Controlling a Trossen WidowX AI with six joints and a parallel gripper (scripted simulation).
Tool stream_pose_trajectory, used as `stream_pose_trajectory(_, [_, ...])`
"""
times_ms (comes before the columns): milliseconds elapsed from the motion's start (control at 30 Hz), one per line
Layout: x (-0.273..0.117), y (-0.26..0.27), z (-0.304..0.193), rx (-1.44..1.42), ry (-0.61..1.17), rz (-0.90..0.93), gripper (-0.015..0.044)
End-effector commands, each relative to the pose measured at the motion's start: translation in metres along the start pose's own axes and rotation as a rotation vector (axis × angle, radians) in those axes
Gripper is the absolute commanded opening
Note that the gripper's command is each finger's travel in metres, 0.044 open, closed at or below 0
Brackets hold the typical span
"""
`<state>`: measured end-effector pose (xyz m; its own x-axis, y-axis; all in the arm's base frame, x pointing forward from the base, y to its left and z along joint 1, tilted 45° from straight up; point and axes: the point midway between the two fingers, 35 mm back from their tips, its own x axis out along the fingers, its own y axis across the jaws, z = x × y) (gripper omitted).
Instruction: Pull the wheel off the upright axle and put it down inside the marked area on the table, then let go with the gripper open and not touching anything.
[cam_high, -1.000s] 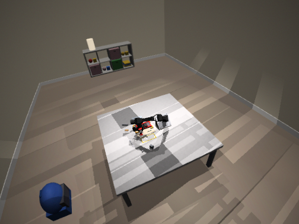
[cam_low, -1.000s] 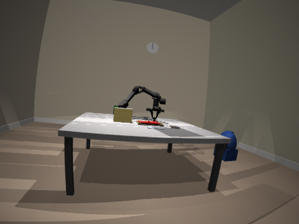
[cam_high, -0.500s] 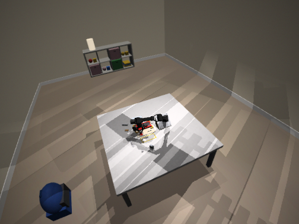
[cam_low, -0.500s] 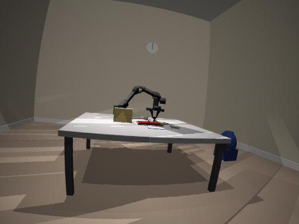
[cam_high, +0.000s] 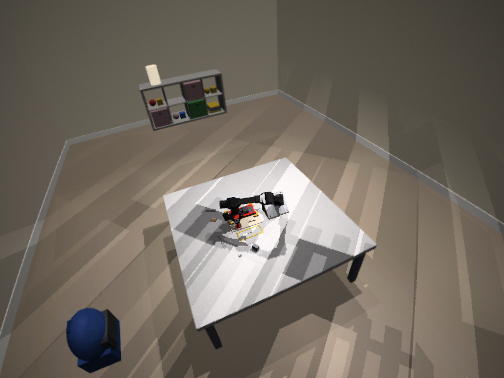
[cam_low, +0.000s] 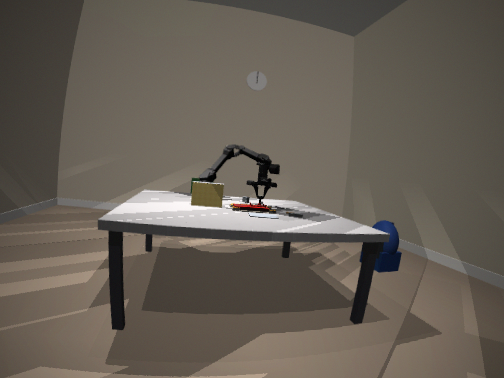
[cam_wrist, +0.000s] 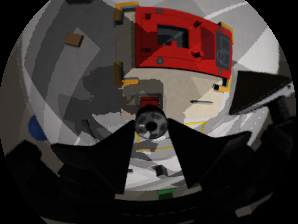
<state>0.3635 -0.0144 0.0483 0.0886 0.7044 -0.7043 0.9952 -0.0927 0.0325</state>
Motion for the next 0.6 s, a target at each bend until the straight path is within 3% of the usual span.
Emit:
stream_pose_trajectory(0, [-0.0030, 0.0015, -0.0005, -0.009, -0.004, 0.003, 0.0000])
stream_pose_trajectory(567, [-0.0106, 0.0012, -0.0004, -0.007, -0.003, 0.002, 0.0000])
